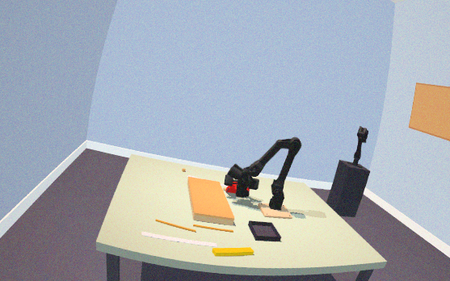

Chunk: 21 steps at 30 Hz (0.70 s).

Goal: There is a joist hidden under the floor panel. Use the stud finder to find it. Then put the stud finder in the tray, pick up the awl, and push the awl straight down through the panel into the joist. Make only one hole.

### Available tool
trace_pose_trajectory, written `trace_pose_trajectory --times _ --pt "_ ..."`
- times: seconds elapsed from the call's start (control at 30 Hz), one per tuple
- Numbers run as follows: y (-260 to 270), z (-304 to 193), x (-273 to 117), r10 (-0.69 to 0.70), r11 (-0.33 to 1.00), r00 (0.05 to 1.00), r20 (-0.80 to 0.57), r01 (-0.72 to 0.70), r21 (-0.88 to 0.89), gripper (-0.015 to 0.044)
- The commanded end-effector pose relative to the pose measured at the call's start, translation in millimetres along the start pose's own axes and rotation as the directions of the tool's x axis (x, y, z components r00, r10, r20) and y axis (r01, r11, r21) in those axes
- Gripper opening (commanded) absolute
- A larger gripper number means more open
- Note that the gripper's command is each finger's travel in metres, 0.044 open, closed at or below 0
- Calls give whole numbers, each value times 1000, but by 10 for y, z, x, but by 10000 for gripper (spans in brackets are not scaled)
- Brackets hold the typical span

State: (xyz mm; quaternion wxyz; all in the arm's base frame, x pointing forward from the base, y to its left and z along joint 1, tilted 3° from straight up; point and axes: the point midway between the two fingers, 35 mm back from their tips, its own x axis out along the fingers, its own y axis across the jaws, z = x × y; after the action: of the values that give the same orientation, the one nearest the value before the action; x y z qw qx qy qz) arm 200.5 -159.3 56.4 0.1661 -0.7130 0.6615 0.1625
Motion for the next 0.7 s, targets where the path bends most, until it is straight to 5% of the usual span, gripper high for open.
trace_pose_trajectory --times 0.0,0.67 --pt "-3 37 0 -2 1000 1000 13 2 -5 378" --pt "-5 52 -28 -2 1000 1000 13 2 -5 378"
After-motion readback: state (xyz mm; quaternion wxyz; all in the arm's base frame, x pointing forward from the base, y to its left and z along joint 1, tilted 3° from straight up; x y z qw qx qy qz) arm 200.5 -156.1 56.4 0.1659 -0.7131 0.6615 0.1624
